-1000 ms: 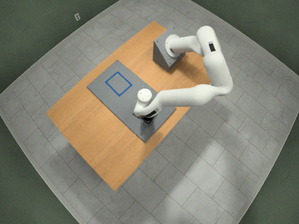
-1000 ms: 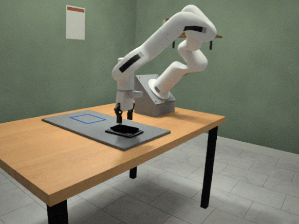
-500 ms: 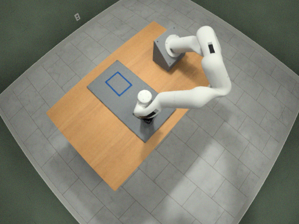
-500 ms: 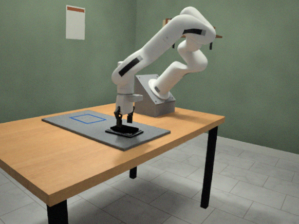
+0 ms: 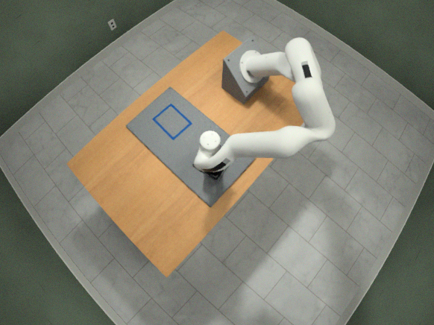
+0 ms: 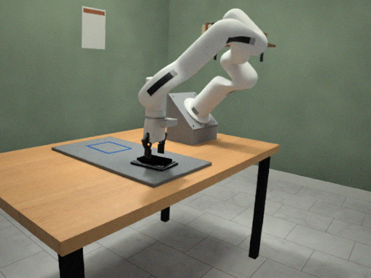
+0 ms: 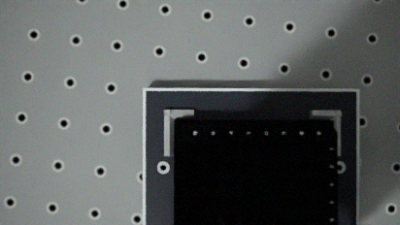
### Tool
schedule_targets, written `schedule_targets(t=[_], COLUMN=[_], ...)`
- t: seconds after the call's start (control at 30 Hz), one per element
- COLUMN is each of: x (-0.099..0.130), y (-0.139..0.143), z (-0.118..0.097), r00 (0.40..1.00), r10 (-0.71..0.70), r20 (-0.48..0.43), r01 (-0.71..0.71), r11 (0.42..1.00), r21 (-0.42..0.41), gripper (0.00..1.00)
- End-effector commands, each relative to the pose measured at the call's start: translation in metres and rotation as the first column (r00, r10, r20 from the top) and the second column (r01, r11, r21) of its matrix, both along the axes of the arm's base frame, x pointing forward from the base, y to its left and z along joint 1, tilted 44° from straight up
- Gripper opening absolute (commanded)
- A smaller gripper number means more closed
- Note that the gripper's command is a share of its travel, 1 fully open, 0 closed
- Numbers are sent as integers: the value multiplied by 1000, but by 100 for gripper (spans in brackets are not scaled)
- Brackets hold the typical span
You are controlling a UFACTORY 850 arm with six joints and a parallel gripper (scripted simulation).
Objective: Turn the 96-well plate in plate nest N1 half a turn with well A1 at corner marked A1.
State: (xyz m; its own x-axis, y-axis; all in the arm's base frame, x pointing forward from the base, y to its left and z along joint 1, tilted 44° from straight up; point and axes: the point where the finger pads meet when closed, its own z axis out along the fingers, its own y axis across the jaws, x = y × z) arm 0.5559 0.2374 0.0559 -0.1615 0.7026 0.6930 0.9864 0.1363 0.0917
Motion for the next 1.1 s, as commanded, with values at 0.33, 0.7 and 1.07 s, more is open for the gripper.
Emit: schedule_targets(t=[0.33,0.7,1.07], x=[1,0,0], y=[6,11,12], z=[-6,-10,-12], r00=[1000,1000,1000], r10=[-1,-1,-1], r20=[1,1,1], r01=[1,1,1], r11=[1000,1000,1000], r21=[0,0,0], gripper=[100,100,100])
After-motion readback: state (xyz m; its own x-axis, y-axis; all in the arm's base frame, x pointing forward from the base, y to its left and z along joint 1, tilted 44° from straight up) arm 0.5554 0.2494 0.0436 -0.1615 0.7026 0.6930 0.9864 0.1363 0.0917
